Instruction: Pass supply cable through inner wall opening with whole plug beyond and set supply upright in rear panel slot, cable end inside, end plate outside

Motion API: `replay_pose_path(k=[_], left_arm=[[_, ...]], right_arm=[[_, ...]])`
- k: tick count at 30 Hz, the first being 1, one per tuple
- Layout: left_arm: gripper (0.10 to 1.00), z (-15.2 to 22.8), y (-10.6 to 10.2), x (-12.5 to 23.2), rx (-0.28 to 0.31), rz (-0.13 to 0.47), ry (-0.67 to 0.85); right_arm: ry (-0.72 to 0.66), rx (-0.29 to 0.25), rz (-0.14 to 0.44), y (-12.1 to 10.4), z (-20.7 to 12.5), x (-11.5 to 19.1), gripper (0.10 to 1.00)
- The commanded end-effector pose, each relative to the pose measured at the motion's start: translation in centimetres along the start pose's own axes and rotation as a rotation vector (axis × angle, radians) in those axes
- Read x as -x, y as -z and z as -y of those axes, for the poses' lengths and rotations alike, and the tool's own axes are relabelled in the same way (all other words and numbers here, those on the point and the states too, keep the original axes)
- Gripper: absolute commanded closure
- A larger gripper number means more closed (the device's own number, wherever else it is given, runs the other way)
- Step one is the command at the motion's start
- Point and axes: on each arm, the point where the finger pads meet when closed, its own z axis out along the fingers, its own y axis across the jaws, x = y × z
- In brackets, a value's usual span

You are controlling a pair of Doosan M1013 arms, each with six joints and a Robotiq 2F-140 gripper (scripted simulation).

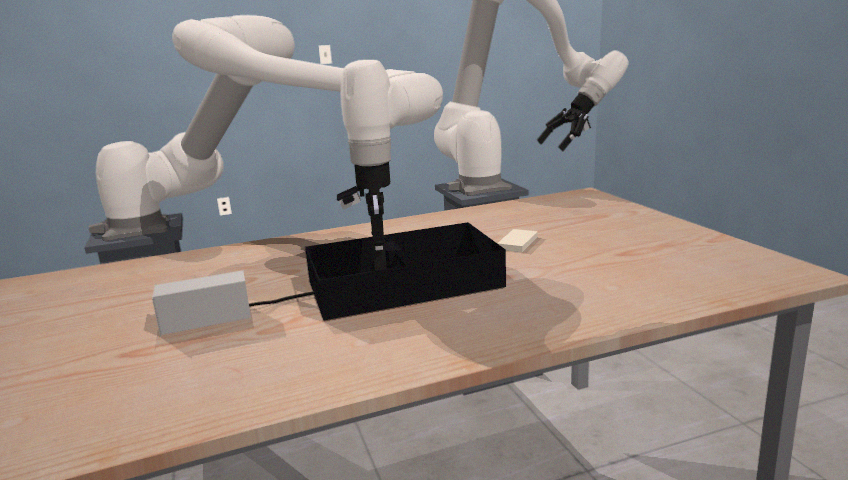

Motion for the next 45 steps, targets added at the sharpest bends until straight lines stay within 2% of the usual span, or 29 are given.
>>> replay_pose_path(k=[1,11,15,17,23,26,29,30,38,45], left_arm=[[0.098,0.0,0.0,0.0,0.000,-0.001,0.000],[0.098,0.0,0.0,0.0,0.000,-0.001,0.000],[0.098,0.0,0.0,0.0,0.000,-0.001,0.000],[0.098,0.0,0.0,0.0,0.000,-0.001,0.000],[0.098,0.0,0.0,0.0,0.000,-0.001,0.000],[0.098,0.0,0.0,0.0,0.000,-0.001,0.000],[0.098,0.0,0.0,0.0,0.000,-0.001,0.000],[0.098,0.0,0.0,0.0,0.000,-0.001,0.000],[0.098,0.0,0.0,0.0,0.000,-0.001,0.000],[0.098,0.0,0.0,0.0,0.000,-0.001,0.000]], right_arm=[[0.000,-0.001,0.002,0.2,0.0,0.0,0.902],[0.000,-0.001,0.002,0.6,0.0,0.0,0.902],[0.000,-0.001,0.002,4.1,0.0,0.0,0.902],[0.000,-0.001,0.002,4.1,0.0,0.0,0.902],[0.000,-0.001,0.002,10.8,0.0,0.0,0.902],[0.000,-0.001,0.002,12.0,0.0,0.0,0.902],[0.000,-0.001,0.002,12.2,0.0,0.0,0.902],[0.000,-0.001,0.002,12.2,0.0,0.0,0.098],[0.002,-0.001,0.002,12.2,0.1,-0.4,0.098],[0.015,-0.001,0.002,12.2,0.5,-2.6,0.098]])
